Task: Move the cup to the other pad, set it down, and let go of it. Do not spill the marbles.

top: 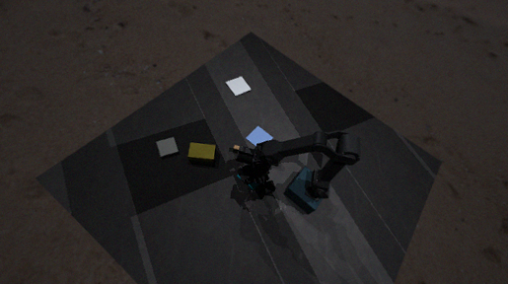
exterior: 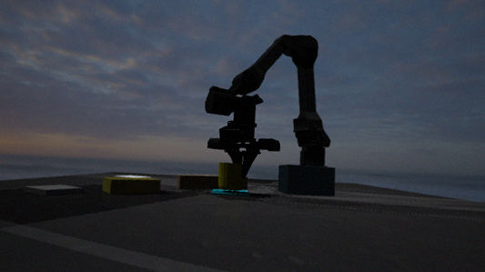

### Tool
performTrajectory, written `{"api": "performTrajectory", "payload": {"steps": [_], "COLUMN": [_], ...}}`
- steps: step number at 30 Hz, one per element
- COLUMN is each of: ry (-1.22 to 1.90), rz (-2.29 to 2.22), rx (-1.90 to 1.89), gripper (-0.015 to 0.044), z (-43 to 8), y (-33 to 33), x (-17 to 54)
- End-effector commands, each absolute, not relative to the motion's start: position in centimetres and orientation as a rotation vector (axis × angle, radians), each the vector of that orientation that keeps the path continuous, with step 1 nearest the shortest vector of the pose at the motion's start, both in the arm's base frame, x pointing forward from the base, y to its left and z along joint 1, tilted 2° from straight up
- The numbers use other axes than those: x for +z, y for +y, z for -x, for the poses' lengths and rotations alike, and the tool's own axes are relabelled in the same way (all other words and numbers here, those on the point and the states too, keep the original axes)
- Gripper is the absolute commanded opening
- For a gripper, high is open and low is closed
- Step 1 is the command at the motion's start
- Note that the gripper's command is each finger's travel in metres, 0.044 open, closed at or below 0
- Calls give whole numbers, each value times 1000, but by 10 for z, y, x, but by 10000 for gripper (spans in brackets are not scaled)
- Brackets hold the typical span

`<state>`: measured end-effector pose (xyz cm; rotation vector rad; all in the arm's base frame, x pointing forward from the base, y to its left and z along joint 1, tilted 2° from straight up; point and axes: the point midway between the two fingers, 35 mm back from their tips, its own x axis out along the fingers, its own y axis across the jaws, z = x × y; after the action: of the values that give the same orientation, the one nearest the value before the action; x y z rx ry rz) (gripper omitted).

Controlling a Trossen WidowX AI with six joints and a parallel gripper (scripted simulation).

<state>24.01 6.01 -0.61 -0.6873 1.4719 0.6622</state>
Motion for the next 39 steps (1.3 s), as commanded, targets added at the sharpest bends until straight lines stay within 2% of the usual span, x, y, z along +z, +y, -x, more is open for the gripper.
{"api": "performTrajectory", "payload": {"steps": [1,4,10,39], "ry": [1470,1470,1470,1474], "rz": [687,687,687,681], "rx": [662,662,662,662], "gripper": [0,0,146,146], "z": [-240,-240,-240,-241], "y": [60,60,60,60], "x": [-5,-5,-5,30]}}
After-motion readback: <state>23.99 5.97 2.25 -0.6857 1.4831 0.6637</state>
